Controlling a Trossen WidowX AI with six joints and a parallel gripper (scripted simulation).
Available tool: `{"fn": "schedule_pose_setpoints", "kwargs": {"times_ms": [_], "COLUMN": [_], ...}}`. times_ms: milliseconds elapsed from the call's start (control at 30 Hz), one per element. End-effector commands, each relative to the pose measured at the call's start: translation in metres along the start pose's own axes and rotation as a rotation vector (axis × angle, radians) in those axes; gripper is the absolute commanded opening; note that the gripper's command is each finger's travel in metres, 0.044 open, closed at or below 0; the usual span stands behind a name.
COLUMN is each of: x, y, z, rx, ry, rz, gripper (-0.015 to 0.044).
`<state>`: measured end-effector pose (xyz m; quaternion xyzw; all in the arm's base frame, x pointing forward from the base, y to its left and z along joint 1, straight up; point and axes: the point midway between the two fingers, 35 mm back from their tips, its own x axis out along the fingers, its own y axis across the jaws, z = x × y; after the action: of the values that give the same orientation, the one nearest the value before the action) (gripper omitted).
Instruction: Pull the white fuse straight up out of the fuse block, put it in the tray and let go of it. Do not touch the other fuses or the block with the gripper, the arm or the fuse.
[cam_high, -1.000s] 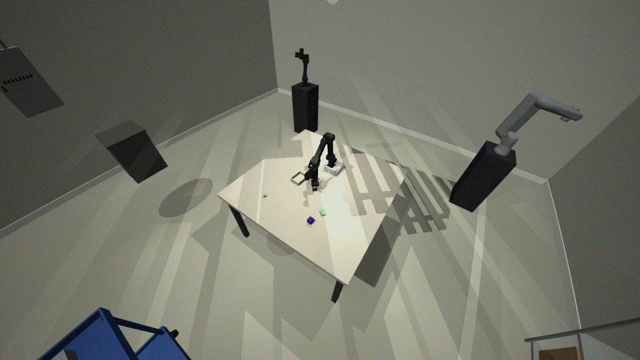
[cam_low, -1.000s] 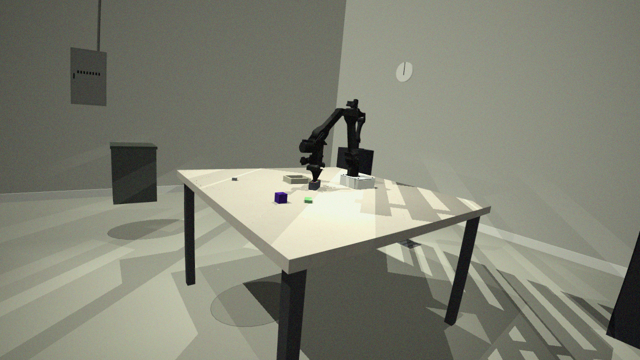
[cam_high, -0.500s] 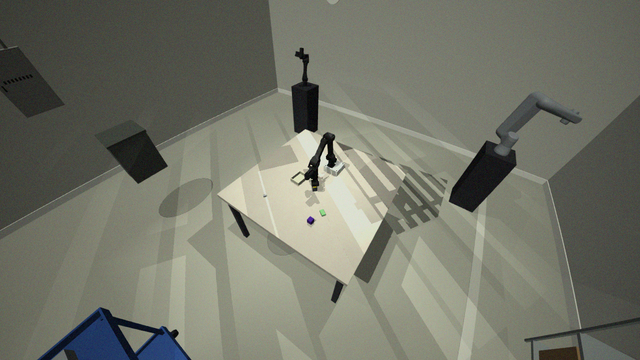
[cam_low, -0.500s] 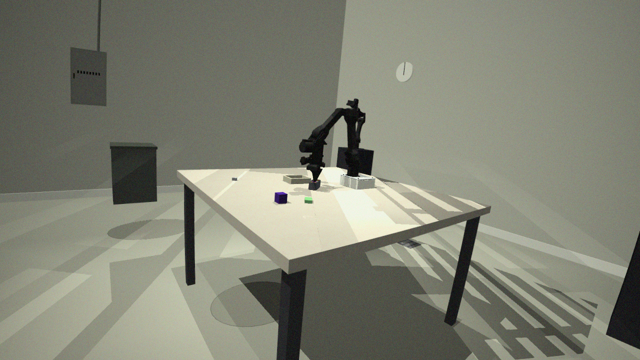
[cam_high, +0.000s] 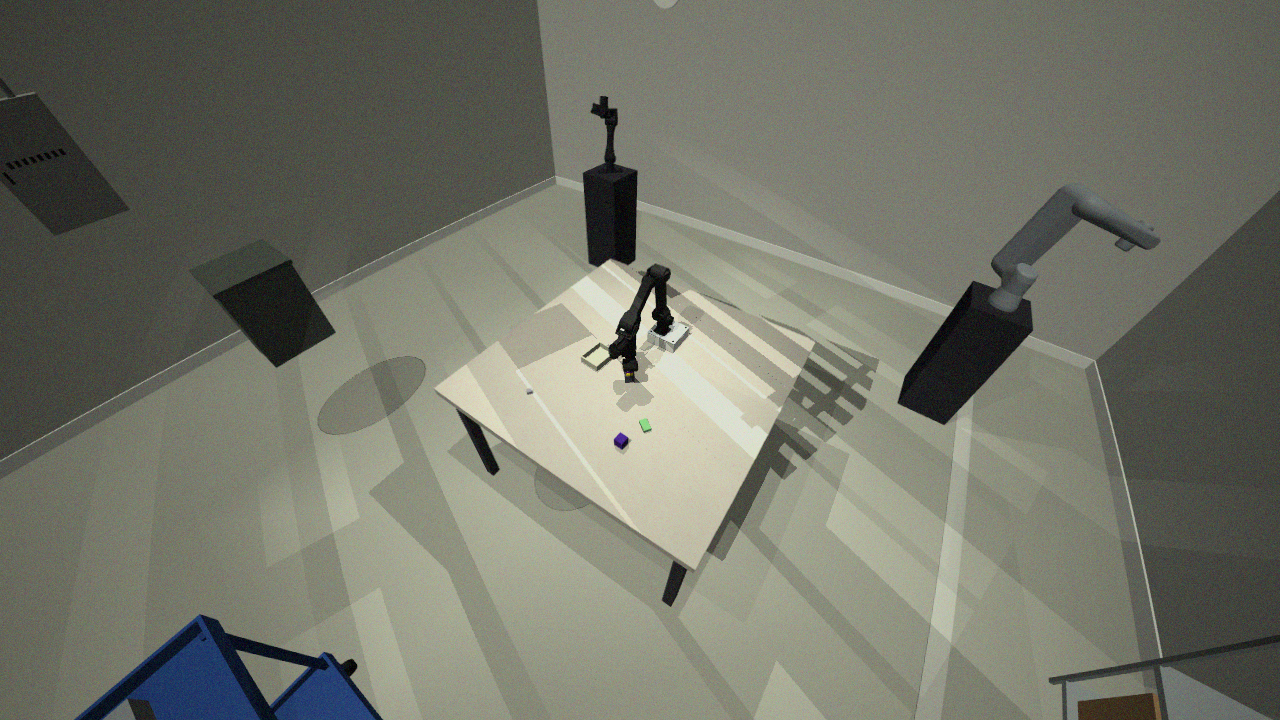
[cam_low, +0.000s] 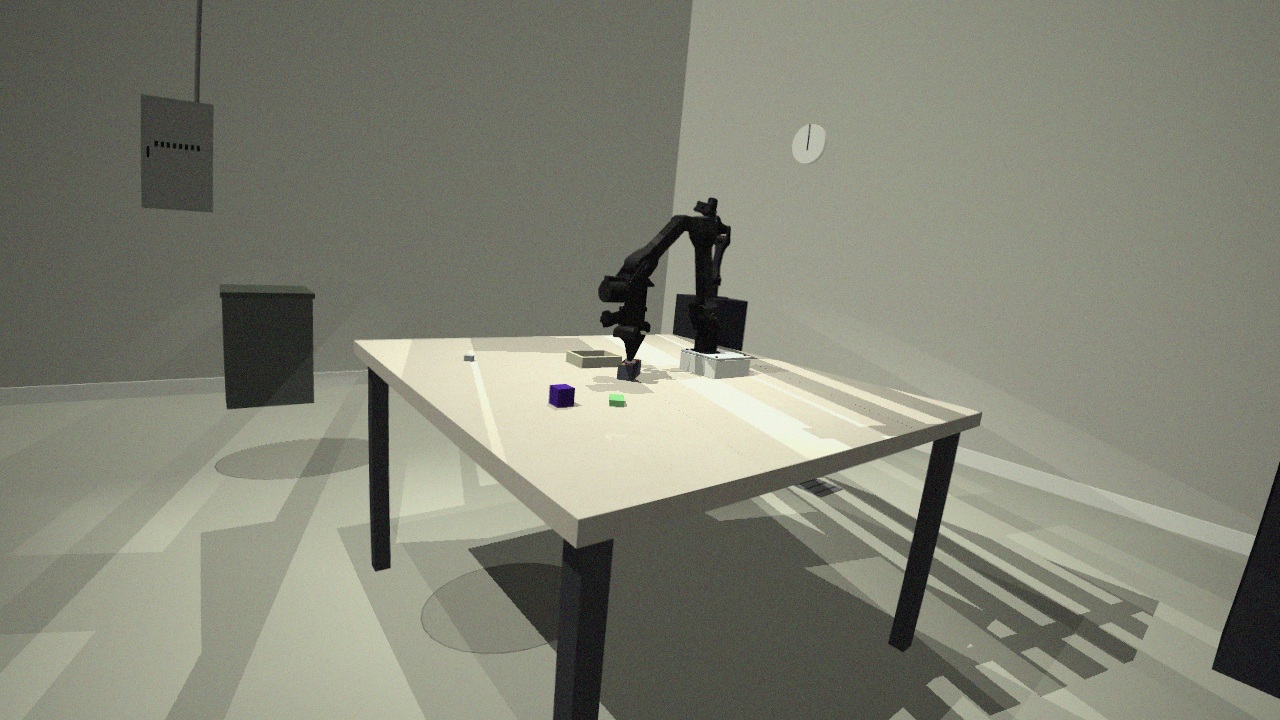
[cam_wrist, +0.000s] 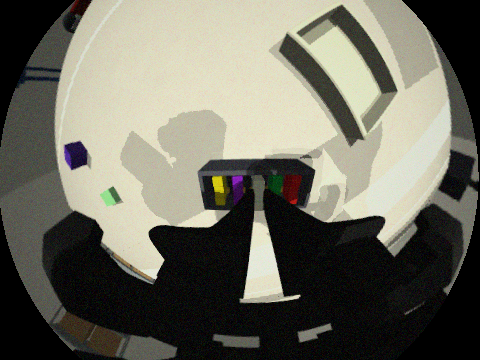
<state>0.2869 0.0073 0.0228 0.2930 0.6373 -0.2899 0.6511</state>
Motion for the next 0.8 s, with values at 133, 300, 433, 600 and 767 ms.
{"fn": "schedule_pose_setpoints", "kwargs": {"times_ms": [133,300,433,600,767], "x": [-0.004,-0.007,-0.009,-0.011,-0.014], "y": [0.000,0.001,0.001,0.001,0.001], "z": [0.000,0.000,0.000,0.000,0.000], "rx": [0.000,0.000,0.000,0.000,0.000], "ry": [0.000,0.000,0.000,0.001,0.001], "rz": [0.002,0.002,0.002,0.002,0.002], "gripper": [0.0000,0.0000,0.0000,0.0000,0.0000]}}
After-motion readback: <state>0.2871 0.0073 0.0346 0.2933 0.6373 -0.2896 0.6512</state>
